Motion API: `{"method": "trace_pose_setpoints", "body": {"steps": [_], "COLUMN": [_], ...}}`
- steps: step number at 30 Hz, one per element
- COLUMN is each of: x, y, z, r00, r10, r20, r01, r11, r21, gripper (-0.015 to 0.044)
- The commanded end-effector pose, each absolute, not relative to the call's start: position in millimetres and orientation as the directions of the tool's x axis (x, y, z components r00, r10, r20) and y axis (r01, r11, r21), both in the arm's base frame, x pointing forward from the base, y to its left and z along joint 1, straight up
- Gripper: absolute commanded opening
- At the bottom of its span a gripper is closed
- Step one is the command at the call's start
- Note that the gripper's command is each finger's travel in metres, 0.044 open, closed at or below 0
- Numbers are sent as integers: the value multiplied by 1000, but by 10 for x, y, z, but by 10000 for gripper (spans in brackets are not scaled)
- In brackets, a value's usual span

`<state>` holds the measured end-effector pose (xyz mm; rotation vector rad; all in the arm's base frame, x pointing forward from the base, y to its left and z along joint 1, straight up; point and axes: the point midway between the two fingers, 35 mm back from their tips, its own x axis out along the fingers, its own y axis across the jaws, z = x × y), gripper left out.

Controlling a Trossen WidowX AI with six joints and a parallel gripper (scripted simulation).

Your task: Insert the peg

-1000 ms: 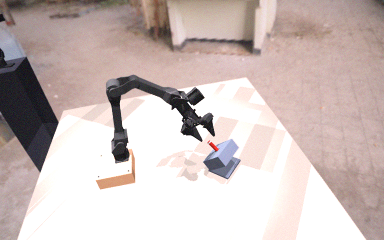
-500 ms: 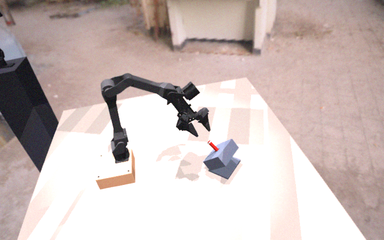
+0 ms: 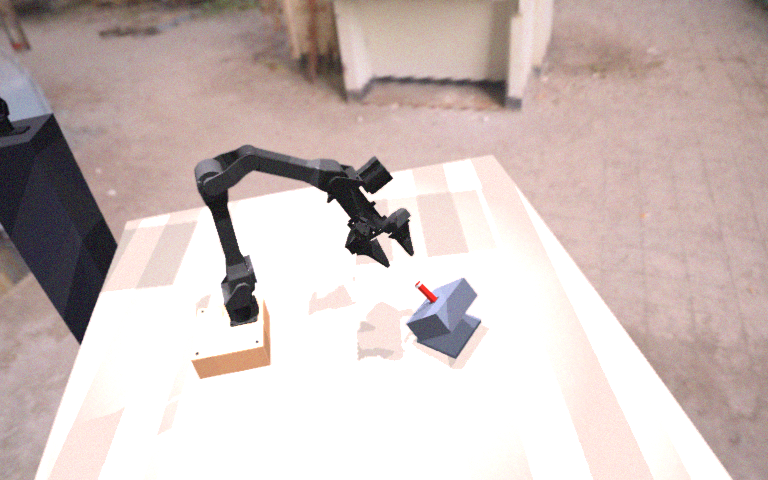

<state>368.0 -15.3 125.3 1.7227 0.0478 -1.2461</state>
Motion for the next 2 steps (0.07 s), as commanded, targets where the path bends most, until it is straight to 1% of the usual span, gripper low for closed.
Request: {"method": "trace_pose_setpoints", "body": {"steps": [1,2], "x": [3676,3676], "y": [-150,-150], "z": [1314,1314], "r00": [484,484], "r10": [-471,-471], "r20": [-737,-737], "r01": [512,512], "r11": [-530,-530], "r21": [676,676], "gripper": [440,440]}}
